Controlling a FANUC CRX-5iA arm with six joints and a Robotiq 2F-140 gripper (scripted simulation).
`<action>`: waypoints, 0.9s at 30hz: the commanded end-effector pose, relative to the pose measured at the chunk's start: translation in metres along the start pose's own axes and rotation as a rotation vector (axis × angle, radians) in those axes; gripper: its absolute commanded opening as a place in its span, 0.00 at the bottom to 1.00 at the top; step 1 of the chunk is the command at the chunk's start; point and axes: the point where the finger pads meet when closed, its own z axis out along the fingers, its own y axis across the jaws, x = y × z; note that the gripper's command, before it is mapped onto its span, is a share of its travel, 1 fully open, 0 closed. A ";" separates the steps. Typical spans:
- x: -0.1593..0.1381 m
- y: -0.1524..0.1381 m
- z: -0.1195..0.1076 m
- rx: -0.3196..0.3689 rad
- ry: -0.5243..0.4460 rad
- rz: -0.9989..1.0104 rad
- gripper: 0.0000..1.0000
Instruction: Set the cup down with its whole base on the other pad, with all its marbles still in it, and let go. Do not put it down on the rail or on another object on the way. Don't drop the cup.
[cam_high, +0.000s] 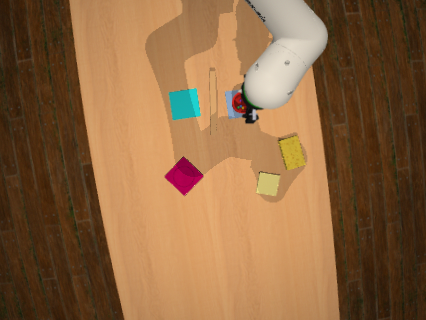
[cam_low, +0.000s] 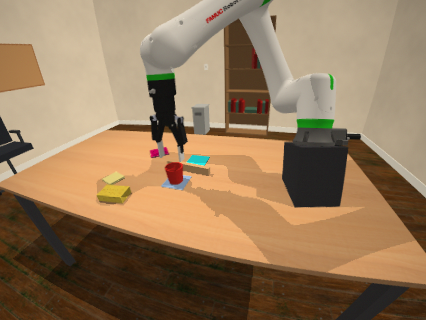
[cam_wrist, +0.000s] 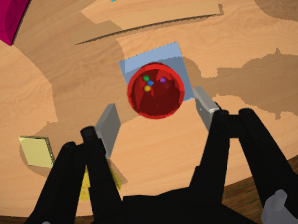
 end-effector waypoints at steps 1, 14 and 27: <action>0.000 0.000 0.000 0.000 0.000 0.000 0.59; 0.000 0.000 0.000 0.000 0.000 0.000 0.59; 0.000 0.000 0.007 -0.004 0.005 0.003 0.59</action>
